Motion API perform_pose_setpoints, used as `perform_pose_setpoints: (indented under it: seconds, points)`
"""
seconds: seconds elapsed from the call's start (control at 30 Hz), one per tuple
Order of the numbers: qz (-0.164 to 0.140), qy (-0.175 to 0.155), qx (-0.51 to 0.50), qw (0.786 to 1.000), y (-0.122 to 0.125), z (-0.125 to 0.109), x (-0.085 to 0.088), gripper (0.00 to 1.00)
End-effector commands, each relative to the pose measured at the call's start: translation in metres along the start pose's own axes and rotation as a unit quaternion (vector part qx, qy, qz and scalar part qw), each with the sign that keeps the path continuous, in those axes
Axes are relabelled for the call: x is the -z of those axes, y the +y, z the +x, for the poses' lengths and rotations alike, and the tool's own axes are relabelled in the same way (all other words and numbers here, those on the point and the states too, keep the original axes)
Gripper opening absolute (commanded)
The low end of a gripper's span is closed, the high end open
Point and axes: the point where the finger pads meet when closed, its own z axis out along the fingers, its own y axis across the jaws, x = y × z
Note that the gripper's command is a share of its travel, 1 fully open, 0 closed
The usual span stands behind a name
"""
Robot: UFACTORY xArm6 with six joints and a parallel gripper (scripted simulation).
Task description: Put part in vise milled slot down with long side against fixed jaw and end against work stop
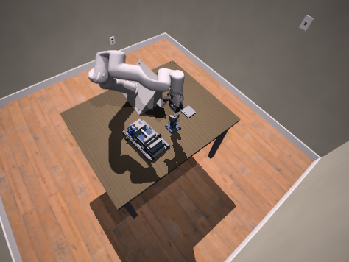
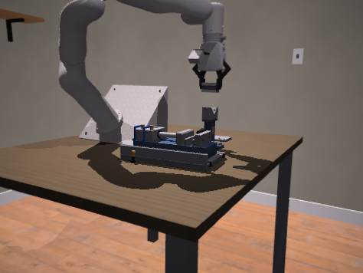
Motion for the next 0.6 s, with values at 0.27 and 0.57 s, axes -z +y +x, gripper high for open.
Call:
perform_pose_setpoints:
  seconds: [0.27,0.57]
  points:
    - [0.002,-0.002,-0.001,1.0,-0.0008,-0.0001,0.0019,0.0]
    - [0.002,-0.009,0.0,1.0,-0.0008,0.0001,0.0018,0.0]
